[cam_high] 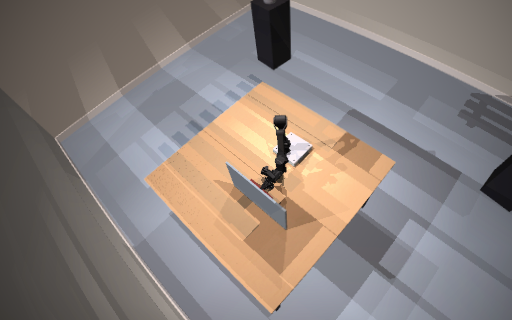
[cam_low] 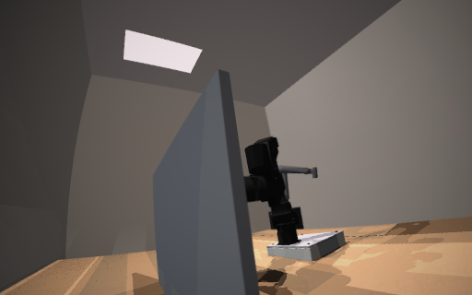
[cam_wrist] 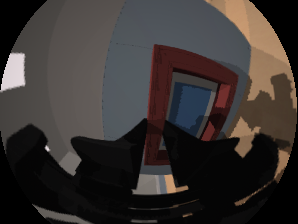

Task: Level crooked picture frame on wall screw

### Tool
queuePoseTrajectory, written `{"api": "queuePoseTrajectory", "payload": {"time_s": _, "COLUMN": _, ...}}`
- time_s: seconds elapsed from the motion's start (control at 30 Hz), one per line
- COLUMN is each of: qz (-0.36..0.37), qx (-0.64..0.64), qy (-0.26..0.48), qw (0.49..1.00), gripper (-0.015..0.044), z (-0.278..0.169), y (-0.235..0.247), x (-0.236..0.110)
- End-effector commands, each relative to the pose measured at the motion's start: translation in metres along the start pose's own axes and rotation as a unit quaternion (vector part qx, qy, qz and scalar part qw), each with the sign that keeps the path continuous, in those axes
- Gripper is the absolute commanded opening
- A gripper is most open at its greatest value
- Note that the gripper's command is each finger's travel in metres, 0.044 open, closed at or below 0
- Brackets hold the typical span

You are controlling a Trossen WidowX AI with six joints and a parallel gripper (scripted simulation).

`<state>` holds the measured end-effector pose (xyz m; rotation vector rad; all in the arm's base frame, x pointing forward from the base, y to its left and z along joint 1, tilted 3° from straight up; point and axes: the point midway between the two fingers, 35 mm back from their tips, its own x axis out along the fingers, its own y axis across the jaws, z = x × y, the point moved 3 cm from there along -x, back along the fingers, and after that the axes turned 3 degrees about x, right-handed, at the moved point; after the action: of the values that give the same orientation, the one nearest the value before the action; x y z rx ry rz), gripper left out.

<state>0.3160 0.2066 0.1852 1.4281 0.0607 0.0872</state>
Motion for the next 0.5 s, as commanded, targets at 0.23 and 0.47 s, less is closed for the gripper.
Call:
{"api": "queuePoseTrajectory", "payload": {"time_s": 0.23, "qz": 0.003, "qx": 0.003, "qy": 0.001, "qw": 1.000, "gripper": 0.0000, "z": 0.0000, "y": -0.0023, "x": 0.0001}}
{"api": "queuePoseTrajectory", "payload": {"time_s": 0.47, "qz": 0.003, "qx": 0.003, "qy": 0.001, "qw": 1.000, "gripper": 0.0000, "z": 0.0002, "y": -0.0046, "x": 0.0001}}
